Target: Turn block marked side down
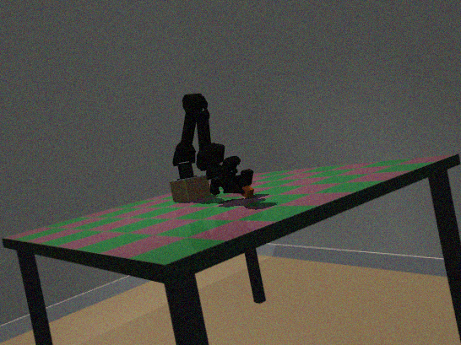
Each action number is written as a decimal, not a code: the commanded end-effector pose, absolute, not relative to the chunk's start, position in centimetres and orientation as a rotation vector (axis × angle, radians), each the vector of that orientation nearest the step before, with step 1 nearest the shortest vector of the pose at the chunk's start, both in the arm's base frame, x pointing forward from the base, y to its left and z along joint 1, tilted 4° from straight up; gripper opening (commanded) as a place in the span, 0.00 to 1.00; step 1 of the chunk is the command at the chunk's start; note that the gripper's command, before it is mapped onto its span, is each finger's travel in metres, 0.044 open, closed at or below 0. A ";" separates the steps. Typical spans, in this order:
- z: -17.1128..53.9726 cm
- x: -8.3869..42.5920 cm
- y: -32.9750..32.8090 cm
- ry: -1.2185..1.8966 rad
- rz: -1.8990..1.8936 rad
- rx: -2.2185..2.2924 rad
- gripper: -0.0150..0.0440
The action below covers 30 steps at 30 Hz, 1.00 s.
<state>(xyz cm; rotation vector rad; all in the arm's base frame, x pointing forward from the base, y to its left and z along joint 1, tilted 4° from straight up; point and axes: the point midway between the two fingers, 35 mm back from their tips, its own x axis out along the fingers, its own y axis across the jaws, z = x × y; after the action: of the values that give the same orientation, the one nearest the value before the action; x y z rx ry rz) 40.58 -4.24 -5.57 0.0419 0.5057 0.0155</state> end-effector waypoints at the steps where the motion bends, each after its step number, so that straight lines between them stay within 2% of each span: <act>1: -5.8 40.5 -4.2 0.510 0.018 0.048 0.61; 10: -5.8 40.5 -4.2 0.510 0.018 0.048 1.00; 30: -5.8 40.5 -4.2 0.510 0.018 0.048 1.00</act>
<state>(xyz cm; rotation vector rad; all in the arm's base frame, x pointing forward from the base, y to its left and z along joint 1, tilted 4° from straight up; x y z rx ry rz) 40.58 -4.24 -5.58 0.0419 0.5051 0.0155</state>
